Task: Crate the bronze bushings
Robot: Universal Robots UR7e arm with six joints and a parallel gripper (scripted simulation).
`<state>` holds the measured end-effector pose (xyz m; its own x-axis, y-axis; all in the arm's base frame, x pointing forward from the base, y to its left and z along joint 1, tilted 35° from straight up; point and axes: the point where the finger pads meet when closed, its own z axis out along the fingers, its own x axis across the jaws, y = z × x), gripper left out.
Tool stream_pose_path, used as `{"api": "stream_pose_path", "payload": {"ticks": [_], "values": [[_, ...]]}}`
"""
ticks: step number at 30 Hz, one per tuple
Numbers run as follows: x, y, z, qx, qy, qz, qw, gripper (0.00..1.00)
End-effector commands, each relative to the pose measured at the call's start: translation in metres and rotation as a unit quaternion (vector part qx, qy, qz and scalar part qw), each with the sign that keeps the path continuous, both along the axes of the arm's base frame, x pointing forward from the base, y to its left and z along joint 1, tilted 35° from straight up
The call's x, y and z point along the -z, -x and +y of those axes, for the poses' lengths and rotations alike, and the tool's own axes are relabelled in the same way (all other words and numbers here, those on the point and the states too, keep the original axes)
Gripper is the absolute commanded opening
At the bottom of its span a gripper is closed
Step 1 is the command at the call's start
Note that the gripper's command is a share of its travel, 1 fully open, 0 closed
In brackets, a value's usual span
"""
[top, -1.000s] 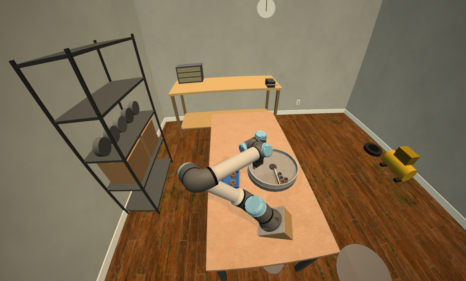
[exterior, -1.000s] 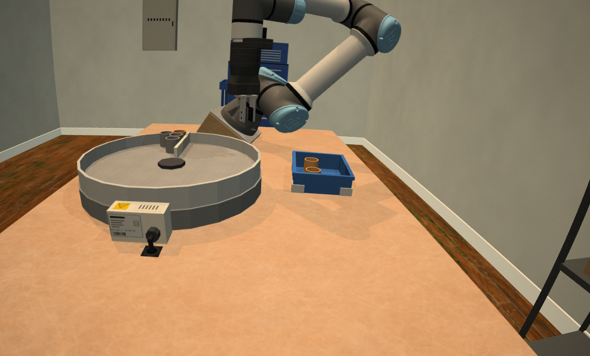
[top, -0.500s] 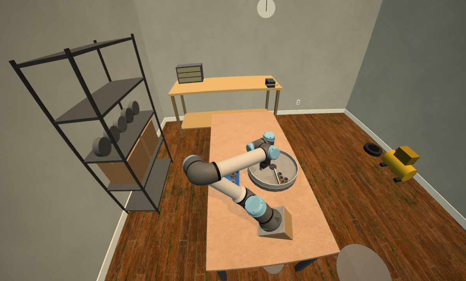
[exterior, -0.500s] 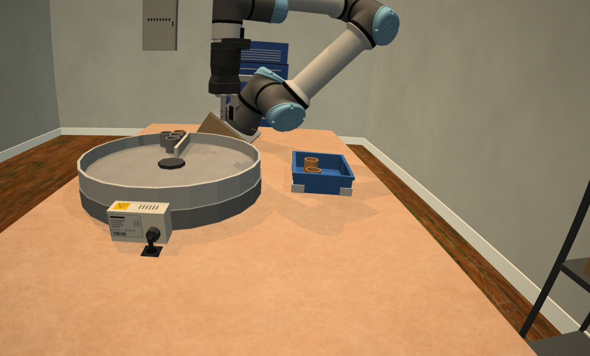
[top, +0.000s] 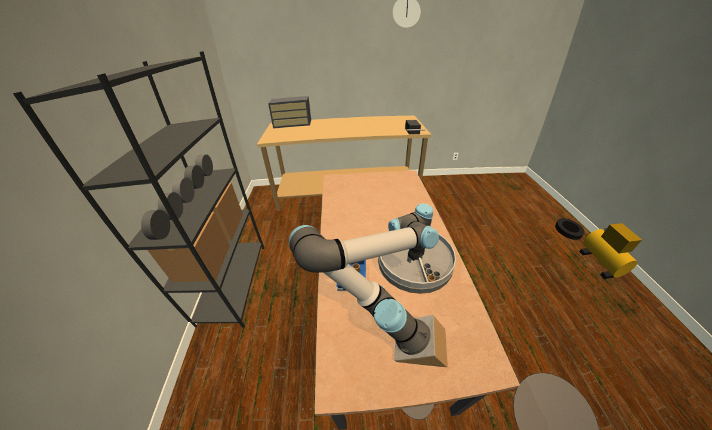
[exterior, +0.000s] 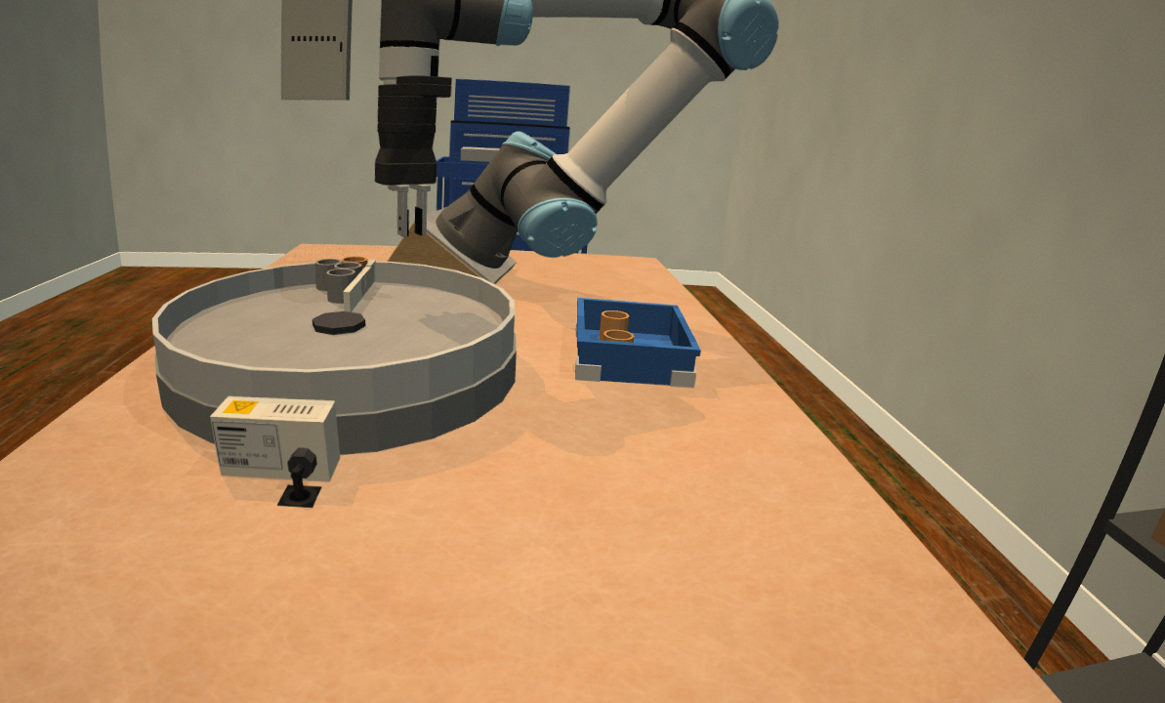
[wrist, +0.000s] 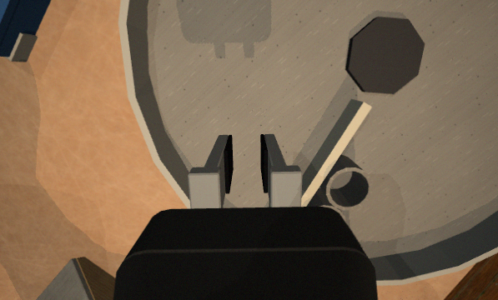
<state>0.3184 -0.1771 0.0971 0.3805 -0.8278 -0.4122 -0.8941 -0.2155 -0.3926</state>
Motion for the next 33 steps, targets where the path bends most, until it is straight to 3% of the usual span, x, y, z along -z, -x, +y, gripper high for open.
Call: {"api": "stream_pose_path", "payload": {"ticks": [1, 7, 19, 24, 33], "values": [[0.000, 0.000, -0.001, 0.000, 0.001, 0.000, 1.000, 0.45], [0.033, 0.022, -0.039, 0.000, 0.001, 0.000, 1.000, 0.45], [0.033, 0.022, -0.039, 0.000, 0.001, 0.000, 1.000, 0.45], [0.065, 0.043, -0.077, 0.000, 0.000, 0.000, 1.000, 0.45], [0.065, 0.043, -0.077, 0.000, 0.000, 0.000, 1.000, 0.45]]}}
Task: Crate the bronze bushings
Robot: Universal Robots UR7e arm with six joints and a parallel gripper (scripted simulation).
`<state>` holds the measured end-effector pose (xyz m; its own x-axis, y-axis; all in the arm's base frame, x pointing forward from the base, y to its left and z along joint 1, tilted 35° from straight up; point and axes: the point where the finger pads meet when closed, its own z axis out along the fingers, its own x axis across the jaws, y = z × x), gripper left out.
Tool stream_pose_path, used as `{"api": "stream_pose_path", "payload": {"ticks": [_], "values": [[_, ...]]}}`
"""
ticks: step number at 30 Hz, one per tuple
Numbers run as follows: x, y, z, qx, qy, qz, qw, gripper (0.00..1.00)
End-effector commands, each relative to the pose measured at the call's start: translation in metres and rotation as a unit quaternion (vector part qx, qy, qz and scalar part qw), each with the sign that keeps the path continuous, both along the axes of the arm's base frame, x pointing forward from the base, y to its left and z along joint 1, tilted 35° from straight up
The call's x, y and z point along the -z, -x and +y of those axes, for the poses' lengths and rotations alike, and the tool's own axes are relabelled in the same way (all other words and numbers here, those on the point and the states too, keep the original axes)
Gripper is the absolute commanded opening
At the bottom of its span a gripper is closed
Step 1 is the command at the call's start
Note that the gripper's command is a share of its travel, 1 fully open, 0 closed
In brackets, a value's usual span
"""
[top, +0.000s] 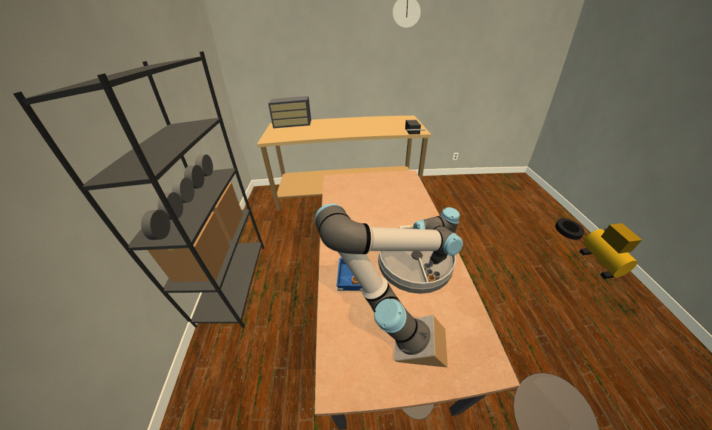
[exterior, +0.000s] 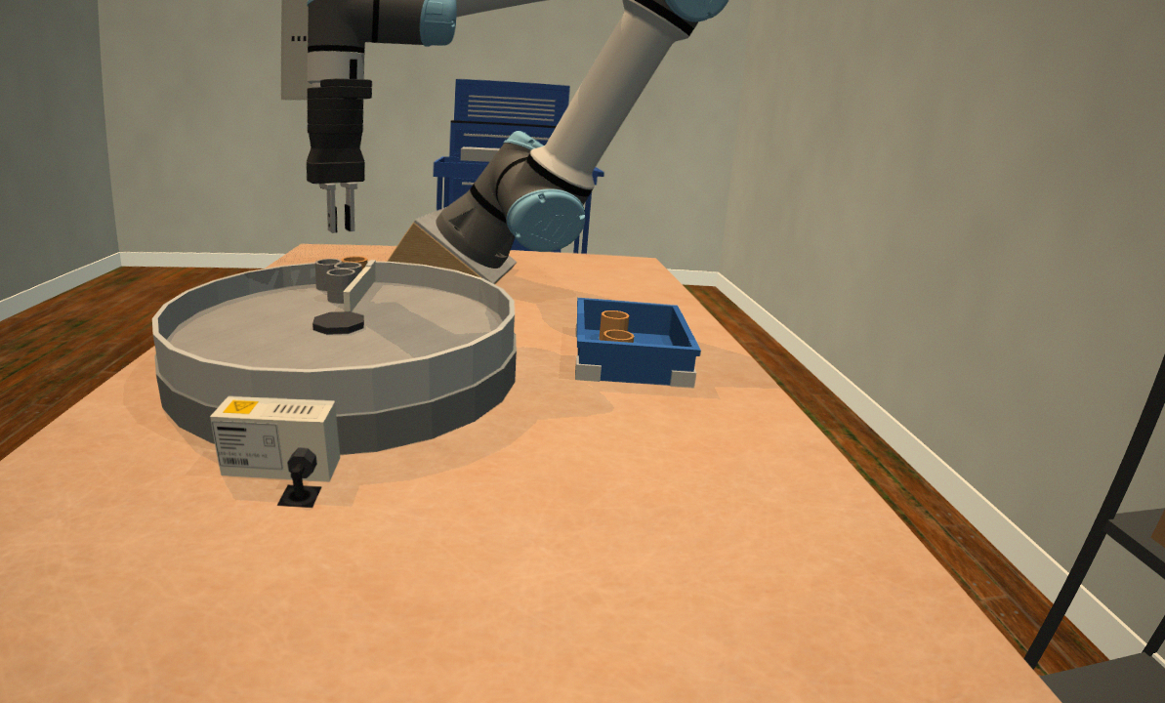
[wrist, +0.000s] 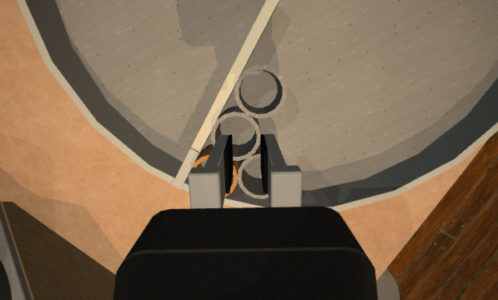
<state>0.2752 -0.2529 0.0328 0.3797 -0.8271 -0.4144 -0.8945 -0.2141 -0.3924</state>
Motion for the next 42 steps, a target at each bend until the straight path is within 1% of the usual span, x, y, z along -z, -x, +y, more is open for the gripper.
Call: {"api": "stream_pose_path", "payload": {"ticks": [1, 3, 8, 20, 25, 37, 42], "values": [[0.001, 0.000, -0.002, 0.000, 0.001, 0.000, 1.000, 0.45], [0.001, 0.000, -0.002, 0.000, 0.001, 0.000, 1.000, 0.45], [0.013, -0.003, 0.005, -0.001, 0.002, -0.001, 1.000, 0.45], [0.013, -0.003, 0.005, -0.001, 0.002, -0.001, 1.000, 0.45], [0.025, -0.007, 0.012, -0.001, 0.002, -0.001, 1.000, 0.45], [0.025, -0.007, 0.012, -0.001, 0.002, -0.001, 1.000, 0.45], [0.038, -0.010, 0.019, -0.002, 0.003, -0.001, 1.000, 0.45]]}}
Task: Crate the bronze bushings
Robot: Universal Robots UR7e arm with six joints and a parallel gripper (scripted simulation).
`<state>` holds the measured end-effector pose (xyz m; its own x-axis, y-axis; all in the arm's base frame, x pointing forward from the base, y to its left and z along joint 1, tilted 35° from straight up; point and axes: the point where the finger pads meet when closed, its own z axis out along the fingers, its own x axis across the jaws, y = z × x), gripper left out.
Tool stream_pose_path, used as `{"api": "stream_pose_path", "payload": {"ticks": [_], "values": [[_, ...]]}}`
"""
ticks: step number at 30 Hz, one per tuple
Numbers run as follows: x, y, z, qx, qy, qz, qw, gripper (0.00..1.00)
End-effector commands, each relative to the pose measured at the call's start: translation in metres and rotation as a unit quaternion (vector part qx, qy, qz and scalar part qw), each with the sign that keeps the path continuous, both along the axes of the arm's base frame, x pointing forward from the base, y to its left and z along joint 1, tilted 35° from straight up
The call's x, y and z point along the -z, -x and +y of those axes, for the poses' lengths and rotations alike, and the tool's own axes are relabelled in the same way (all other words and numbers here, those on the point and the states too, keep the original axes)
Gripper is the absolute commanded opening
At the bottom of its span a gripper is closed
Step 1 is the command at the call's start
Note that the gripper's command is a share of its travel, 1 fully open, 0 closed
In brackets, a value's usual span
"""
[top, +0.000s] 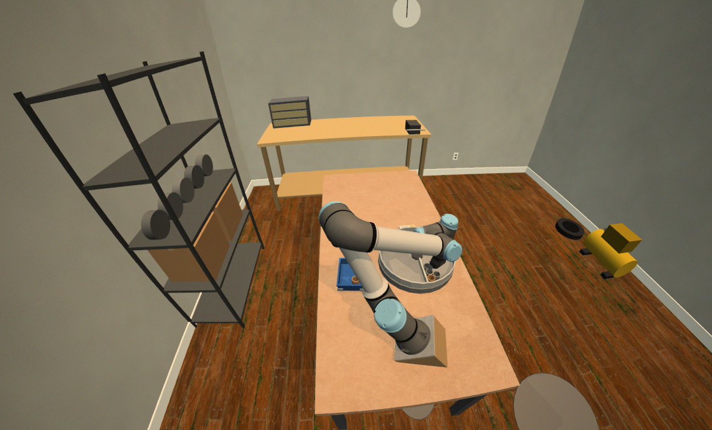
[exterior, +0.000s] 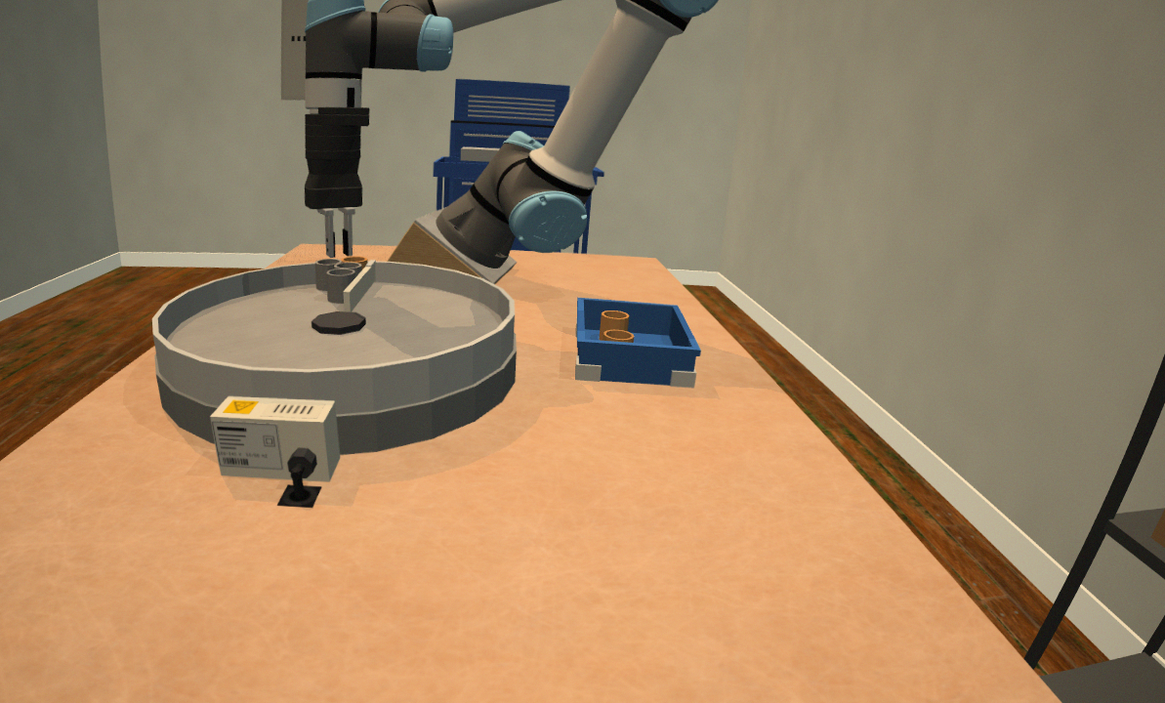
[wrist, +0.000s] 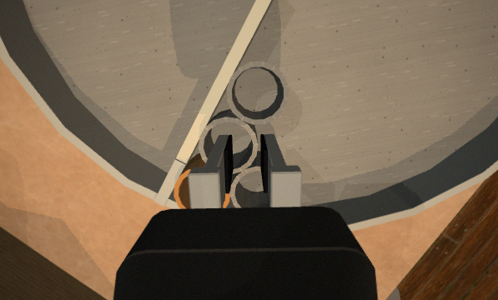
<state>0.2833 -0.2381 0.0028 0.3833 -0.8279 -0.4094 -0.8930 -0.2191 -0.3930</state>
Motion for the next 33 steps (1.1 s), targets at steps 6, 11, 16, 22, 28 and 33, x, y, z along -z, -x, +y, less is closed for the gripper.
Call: {"api": "stream_pose_path", "payload": {"ticks": [6, 11, 16, 22, 28, 33], "values": [[0.008, -0.002, 0.004, 0.000, 0.000, 0.000, 1.000, 0.45], [0.008, -0.002, 0.004, 0.000, 0.000, 0.000, 1.000, 0.45], [0.012, -0.003, 0.007, 0.000, 0.000, 0.000, 1.000, 0.45], [0.013, -0.004, 0.007, 0.000, 0.000, 0.000, 1.000, 0.45], [0.013, -0.004, 0.007, 0.000, 0.000, 0.000, 1.000, 0.45], [0.018, -0.005, 0.010, 0.000, 0.000, 0.000, 1.000, 0.45]]}}
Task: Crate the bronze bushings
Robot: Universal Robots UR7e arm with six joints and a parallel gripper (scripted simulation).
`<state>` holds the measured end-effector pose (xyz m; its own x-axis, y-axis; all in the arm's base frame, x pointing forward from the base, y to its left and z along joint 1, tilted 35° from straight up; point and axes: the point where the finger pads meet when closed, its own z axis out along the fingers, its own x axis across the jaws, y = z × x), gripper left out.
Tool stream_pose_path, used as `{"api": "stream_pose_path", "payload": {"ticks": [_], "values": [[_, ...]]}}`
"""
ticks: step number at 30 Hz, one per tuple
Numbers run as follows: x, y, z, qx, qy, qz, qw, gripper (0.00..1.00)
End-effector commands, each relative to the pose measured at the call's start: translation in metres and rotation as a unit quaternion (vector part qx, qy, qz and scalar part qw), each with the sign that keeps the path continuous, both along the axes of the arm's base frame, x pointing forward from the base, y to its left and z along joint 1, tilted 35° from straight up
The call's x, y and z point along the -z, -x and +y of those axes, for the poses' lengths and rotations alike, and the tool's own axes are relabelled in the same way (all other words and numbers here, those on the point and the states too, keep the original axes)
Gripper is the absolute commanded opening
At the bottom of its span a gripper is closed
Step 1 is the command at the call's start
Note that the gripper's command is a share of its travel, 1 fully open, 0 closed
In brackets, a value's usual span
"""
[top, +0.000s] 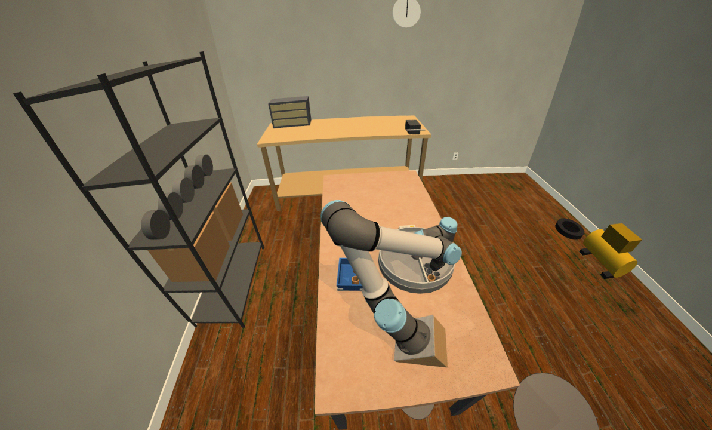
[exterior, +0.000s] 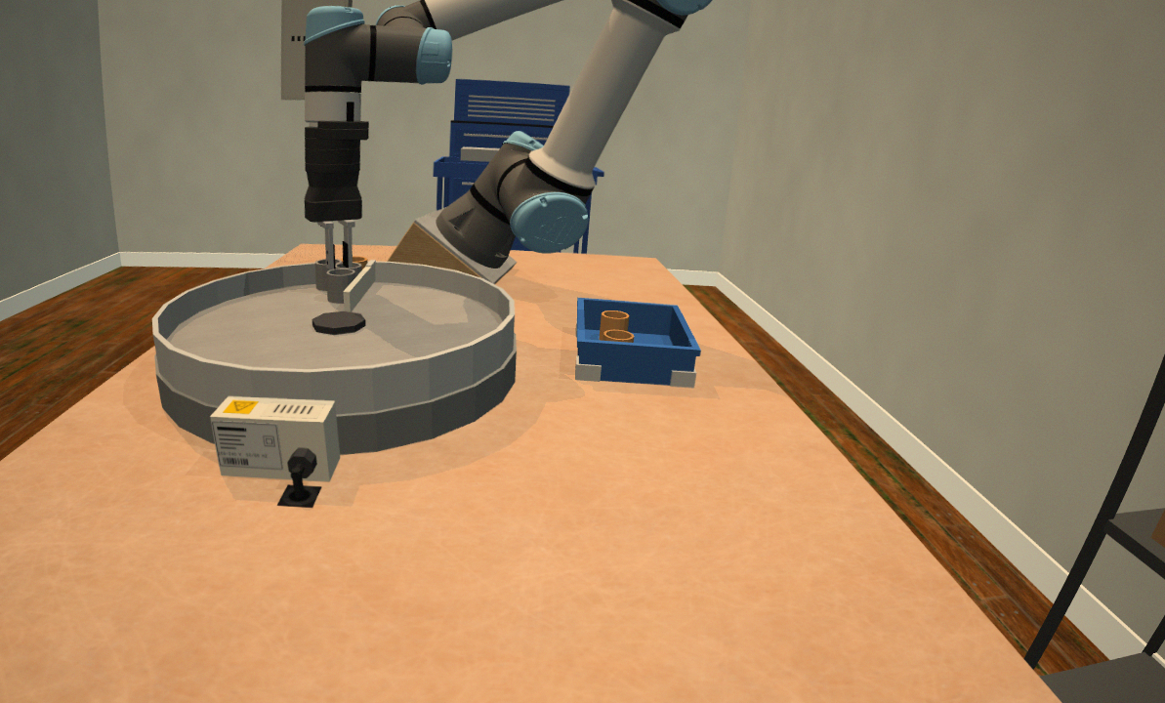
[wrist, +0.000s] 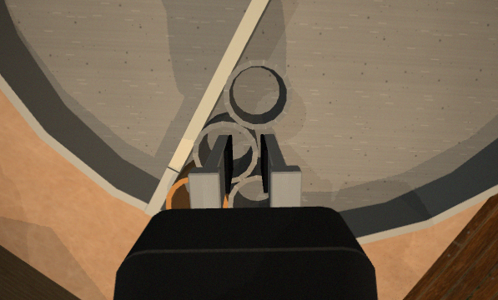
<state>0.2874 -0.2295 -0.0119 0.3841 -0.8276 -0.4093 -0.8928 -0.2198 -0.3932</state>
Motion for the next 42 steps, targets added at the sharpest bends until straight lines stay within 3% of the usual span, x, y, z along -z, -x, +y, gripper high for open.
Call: {"api": "stream_pose_path", "payload": {"ticks": [1, 42], "values": [[0.004, -0.001, 0.002, 0.000, 0.000, 0.000, 1.000, 0.45], [0.015, -0.004, 0.009, 0.000, 0.000, 0.000, 1.000, 0.45]]}}
